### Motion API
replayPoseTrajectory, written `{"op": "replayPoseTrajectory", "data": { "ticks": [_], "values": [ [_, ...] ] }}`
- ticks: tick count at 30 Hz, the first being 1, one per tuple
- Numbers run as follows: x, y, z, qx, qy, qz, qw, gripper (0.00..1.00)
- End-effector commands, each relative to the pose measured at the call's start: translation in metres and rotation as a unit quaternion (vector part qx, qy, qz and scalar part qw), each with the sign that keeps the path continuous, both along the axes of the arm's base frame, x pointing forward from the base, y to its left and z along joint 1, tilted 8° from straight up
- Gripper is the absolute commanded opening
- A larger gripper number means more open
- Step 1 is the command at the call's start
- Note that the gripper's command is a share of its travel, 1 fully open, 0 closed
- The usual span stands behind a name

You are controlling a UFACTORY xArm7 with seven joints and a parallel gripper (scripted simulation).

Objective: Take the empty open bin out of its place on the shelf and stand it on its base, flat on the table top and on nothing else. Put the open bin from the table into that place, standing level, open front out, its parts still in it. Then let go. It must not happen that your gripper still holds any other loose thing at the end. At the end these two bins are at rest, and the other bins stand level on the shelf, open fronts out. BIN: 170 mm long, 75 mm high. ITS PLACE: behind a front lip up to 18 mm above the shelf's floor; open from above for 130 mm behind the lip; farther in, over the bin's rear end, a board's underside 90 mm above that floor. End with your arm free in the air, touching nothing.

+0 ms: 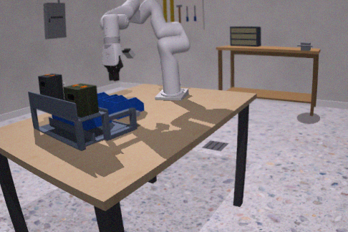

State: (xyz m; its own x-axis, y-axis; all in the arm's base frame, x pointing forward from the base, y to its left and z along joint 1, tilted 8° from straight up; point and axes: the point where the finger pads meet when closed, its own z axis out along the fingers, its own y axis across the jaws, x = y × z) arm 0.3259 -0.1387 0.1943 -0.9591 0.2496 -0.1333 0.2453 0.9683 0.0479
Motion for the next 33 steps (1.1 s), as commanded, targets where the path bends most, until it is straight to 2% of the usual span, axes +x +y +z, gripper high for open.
{"op": "replayPoseTrajectory", "data": {
  "ticks": [1,33],
  "values": [
    [0.0008,-0.0002,0.0013,-0.001,-0.001,0.0,1.0,0.26],
    [0.0013,-0.0002,-0.002,-0.001,-0.001,0.0,1.0,0.26]
  ]
}}
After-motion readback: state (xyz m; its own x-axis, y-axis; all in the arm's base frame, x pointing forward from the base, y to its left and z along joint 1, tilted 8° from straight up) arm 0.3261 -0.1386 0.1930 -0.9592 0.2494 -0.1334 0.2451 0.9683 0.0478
